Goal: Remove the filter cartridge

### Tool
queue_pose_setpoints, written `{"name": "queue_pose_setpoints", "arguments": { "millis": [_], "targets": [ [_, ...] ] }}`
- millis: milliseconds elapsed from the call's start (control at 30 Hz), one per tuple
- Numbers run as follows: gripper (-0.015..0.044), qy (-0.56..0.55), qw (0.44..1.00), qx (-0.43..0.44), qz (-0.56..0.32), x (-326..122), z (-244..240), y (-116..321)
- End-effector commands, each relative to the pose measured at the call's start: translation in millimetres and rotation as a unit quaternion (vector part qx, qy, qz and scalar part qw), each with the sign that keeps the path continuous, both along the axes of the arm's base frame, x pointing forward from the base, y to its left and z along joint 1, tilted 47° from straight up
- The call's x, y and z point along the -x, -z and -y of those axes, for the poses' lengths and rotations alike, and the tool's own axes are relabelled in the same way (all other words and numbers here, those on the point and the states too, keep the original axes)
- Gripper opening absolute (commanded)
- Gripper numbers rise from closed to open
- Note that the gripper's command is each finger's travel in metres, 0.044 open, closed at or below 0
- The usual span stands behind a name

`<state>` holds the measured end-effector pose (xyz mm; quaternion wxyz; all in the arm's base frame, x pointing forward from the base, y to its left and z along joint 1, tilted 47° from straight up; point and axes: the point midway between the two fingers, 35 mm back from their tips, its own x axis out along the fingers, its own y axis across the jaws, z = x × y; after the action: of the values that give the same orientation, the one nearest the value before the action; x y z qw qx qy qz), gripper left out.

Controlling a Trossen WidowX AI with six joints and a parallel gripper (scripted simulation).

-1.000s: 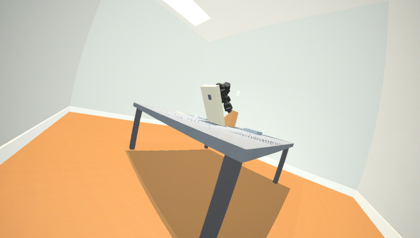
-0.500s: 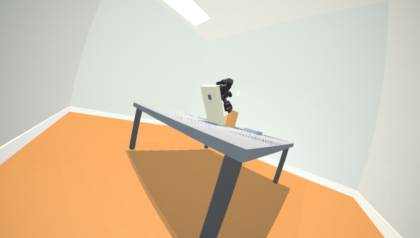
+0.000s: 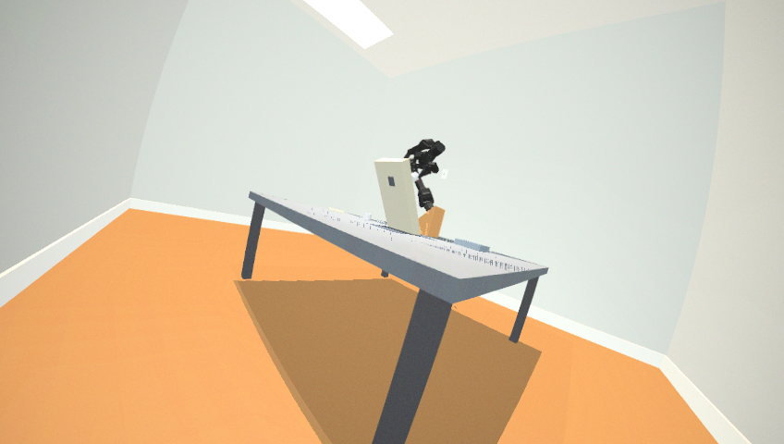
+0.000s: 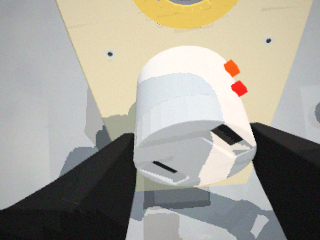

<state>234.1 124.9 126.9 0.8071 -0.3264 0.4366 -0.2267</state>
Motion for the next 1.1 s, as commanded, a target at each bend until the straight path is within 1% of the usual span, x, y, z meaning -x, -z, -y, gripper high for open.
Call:
{"name": "queue_pose_setpoints", "arguments": {
  "millis": [0, 433, 500, 533, 800, 1067],
  "targets": [
    [0.0000, 0.000, 1.000, 0.000, 0.000, -2.3, -13.0, 12.0],
    [0.0000, 0.000, 1.000, -0.002, 0.001, -10.3, -47.3, 63.9],
    [0.0000, 0.000, 1.000, -0.002, 0.001, -10.5, -48.8, 66.8],
    [0.0000, -0.001, 1.000, 0.004, -0.006, -8.7, -41.6, 59.8],
    [0.0000, -0.087, 0.988, 0.006, -0.128, 18.1, -72.7, 99.8],
    [0.0000, -0.198, 0.949, 0.013, -0.246, 51.0, -101.8, 137.7]
  ]
}}
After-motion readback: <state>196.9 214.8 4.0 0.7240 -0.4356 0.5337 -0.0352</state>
